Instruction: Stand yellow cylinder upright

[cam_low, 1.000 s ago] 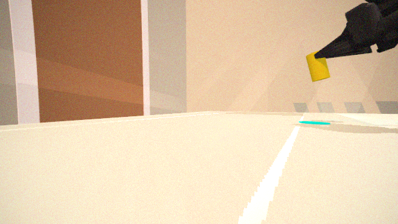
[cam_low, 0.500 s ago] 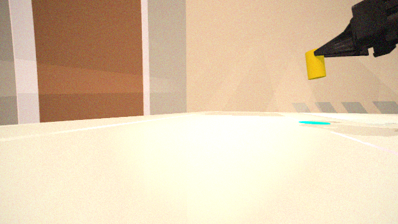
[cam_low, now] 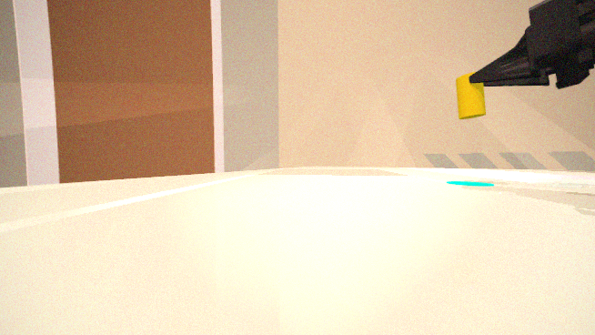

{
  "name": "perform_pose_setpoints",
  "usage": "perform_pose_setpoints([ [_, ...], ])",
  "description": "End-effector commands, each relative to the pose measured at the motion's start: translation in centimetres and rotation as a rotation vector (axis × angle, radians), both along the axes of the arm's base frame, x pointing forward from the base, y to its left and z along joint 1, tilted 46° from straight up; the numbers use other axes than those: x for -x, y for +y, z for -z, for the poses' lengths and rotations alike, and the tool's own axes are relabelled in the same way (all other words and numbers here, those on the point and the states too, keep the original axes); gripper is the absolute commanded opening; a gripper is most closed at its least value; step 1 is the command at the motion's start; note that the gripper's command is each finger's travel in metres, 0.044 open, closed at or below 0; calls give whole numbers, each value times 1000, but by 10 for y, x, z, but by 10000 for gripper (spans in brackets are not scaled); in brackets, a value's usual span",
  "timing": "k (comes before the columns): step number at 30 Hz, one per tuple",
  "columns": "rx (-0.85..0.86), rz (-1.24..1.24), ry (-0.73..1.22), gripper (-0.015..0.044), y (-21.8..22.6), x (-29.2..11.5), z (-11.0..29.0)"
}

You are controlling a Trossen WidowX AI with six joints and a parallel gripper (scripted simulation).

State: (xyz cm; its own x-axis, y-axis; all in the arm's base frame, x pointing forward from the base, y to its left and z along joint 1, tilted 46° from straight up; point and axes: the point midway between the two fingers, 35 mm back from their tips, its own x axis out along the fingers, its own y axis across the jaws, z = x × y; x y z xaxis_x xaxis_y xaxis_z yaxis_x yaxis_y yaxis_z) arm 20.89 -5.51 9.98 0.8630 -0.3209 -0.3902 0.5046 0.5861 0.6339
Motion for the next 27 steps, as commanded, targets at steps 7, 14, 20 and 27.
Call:
perform_pose_setpoints([
  [7, -4, 7, 1, 105, 0, 0, 1],
  [14, -20, 12, 24, 105, 7, -6, 10],
  [20, -29, 16, 43, 105, 14, -10, 18],
  [27, -33, 21, 61, 105, 22, -13, 27],
])
